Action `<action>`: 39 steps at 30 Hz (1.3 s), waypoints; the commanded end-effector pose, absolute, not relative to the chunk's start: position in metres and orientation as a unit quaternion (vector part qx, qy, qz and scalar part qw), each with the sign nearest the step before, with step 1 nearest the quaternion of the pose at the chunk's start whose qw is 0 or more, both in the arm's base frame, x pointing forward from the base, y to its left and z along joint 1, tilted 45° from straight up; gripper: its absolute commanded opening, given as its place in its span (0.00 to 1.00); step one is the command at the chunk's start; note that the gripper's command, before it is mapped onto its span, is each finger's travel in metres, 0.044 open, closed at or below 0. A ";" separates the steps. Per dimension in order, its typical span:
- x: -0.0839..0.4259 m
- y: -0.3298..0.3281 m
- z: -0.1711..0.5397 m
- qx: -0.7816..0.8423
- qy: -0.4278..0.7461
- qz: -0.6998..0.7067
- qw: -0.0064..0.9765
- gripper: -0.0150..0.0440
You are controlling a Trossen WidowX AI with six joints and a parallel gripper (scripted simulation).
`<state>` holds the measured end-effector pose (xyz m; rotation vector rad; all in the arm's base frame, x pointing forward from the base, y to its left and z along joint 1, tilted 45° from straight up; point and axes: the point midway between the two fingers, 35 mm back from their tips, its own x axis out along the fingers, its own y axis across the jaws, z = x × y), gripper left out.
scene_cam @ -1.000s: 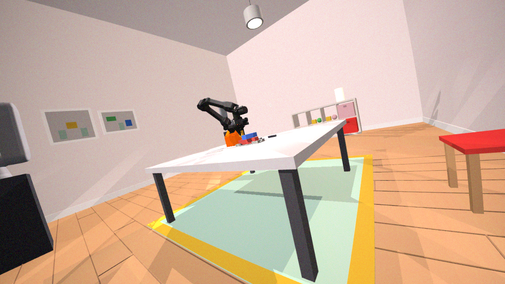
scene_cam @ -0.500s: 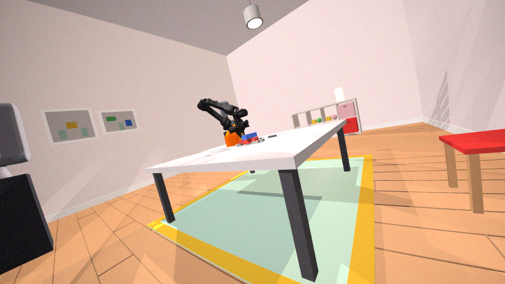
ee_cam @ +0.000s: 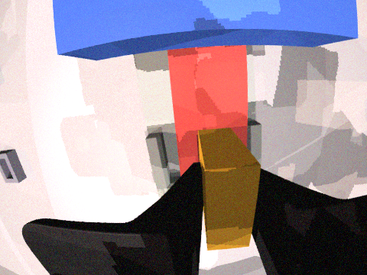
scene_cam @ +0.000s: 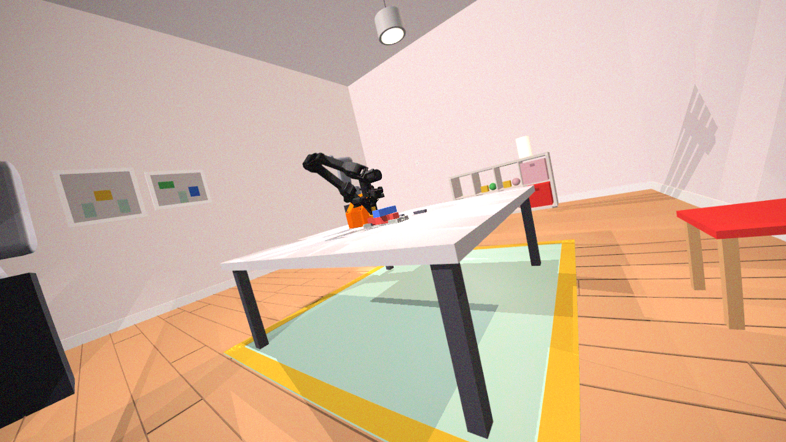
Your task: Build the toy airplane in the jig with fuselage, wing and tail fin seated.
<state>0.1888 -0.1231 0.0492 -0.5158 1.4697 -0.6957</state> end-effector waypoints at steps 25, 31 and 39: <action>0.196 -0.057 0.111 -0.230 0.651 -0.306 0.656 0.69; 0.196 -0.057 0.111 -0.230 0.651 -0.306 0.656 0.69; 0.196 -0.057 0.112 -0.230 0.651 -0.306 0.656 0.69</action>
